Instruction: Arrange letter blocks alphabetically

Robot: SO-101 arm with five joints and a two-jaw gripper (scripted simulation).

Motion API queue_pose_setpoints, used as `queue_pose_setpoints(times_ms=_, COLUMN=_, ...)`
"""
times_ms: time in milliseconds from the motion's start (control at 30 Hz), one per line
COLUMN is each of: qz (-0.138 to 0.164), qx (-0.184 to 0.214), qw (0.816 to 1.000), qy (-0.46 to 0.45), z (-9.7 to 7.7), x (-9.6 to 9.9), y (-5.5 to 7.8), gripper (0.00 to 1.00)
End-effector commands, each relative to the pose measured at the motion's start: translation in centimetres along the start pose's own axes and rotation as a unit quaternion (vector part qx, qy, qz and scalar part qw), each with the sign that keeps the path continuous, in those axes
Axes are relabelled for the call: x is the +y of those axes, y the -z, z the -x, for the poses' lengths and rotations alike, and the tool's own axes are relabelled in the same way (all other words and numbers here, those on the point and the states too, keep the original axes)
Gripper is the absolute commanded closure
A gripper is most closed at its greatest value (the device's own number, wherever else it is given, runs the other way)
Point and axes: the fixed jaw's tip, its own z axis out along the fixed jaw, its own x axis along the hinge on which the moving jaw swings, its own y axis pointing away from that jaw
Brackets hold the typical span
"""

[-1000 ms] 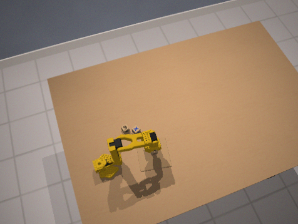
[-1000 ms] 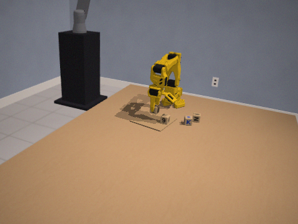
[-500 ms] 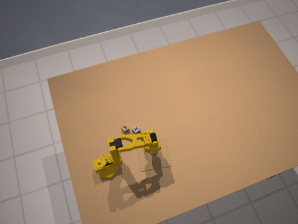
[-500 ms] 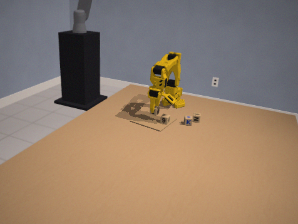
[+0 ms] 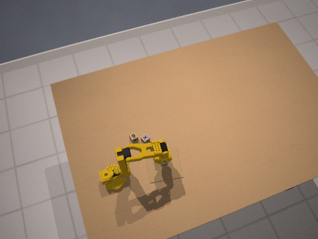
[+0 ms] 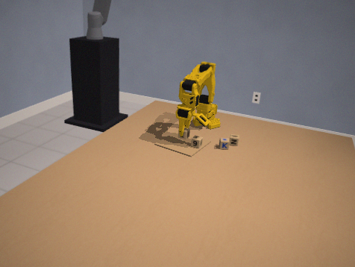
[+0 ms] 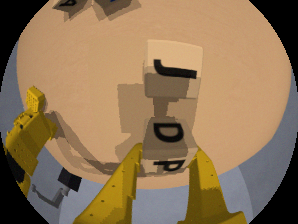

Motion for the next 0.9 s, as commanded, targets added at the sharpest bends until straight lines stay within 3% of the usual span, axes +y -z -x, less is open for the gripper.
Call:
queue_pose_setpoints(times_ms=0, qz=-0.033, qx=0.0, qw=0.999, qy=0.0, z=0.0, x=-0.8, y=0.8, gripper=1.0)
queue_pose_setpoints(times_ms=867, qz=-0.033, qx=0.0, qw=0.999, qy=-0.001, z=0.0, x=-0.9, y=-0.2, gripper=1.0)
